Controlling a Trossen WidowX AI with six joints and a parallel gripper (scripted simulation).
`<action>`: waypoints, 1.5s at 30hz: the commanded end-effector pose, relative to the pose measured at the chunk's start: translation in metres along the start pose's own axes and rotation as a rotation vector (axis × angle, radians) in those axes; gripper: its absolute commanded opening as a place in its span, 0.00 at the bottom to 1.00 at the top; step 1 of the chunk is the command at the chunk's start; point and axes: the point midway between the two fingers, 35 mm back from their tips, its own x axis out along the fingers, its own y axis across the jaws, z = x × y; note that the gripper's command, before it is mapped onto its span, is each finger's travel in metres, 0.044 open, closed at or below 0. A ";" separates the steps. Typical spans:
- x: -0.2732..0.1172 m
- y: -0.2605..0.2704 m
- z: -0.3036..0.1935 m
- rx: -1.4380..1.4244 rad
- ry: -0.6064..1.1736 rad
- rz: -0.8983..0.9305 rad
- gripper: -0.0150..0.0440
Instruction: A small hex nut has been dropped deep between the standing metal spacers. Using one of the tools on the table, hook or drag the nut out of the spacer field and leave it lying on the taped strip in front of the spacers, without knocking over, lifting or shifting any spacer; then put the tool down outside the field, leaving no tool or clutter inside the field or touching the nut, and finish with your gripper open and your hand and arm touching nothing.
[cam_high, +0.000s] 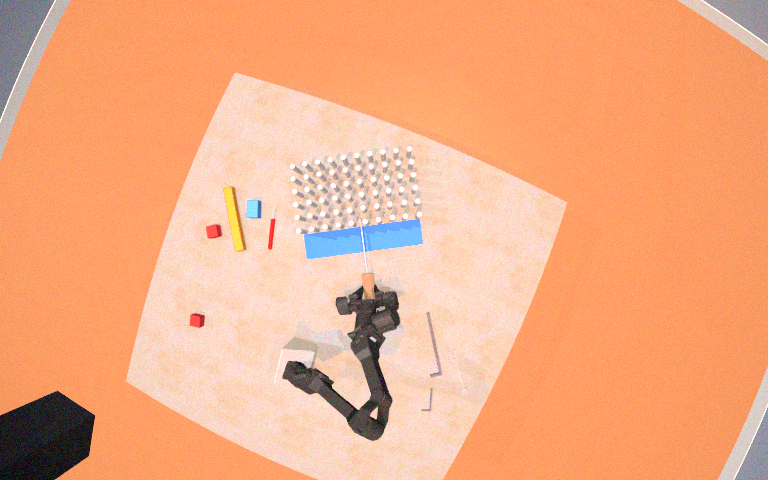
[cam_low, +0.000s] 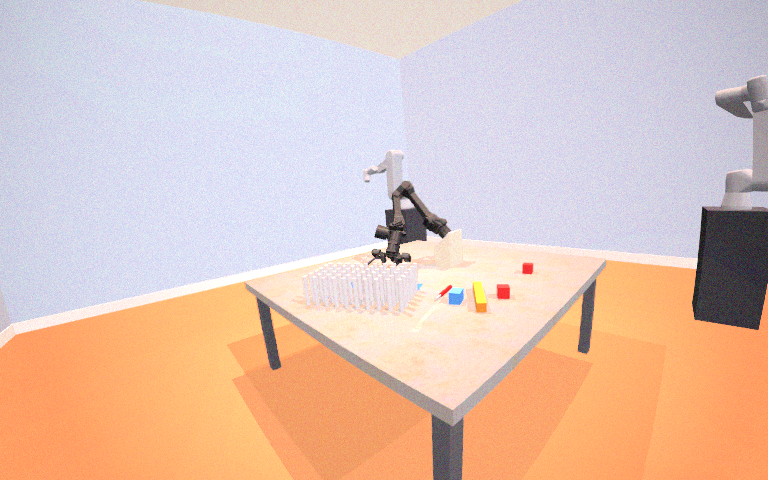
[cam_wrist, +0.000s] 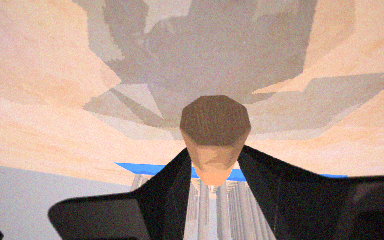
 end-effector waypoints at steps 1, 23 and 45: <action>-0.001 -0.002 0.002 -0.003 0.003 -0.006 0.25; -0.009 -0.002 0.014 -0.004 0.003 -0.006 0.25; -0.017 -0.002 0.024 -0.004 0.003 -0.007 0.25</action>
